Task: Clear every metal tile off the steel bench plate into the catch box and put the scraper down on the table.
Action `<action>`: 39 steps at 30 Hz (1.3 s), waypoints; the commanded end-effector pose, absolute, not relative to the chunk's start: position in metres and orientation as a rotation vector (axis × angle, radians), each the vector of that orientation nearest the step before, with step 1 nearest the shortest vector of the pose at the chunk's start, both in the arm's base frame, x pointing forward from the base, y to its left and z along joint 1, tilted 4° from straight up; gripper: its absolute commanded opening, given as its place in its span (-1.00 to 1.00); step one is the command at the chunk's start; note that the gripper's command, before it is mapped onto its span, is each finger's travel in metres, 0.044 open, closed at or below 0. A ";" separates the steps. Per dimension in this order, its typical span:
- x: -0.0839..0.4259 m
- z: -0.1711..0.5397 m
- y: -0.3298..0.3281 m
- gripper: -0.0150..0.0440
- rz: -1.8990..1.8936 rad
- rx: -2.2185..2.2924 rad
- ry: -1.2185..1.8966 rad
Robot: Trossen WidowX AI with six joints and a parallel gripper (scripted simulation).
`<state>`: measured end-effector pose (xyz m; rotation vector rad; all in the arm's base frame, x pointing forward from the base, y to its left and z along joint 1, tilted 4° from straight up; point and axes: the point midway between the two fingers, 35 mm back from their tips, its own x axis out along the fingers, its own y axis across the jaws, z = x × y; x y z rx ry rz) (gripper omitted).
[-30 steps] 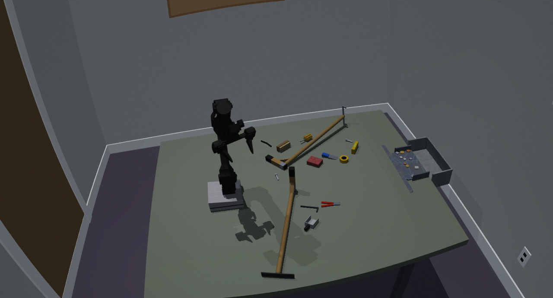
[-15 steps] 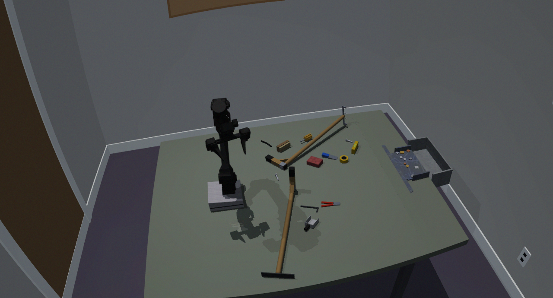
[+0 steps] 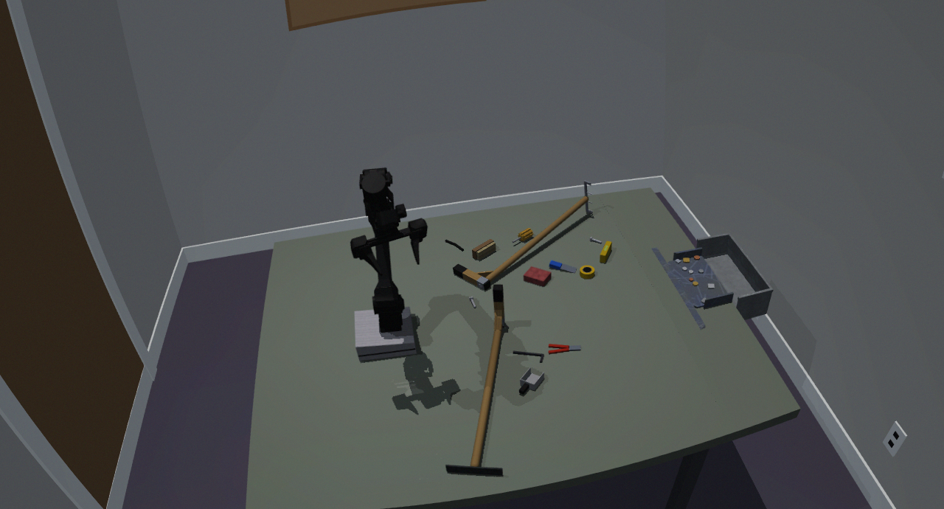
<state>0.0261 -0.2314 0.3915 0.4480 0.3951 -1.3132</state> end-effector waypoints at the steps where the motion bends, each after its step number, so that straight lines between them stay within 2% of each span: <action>1: 0.026 0.391 -0.232 1.00 -1.315 0.444 0.399; 13: 0.032 0.390 -0.233 1.00 -1.285 0.445 0.405; 39: 0.119 0.371 -0.233 1.00 -0.920 0.459 0.496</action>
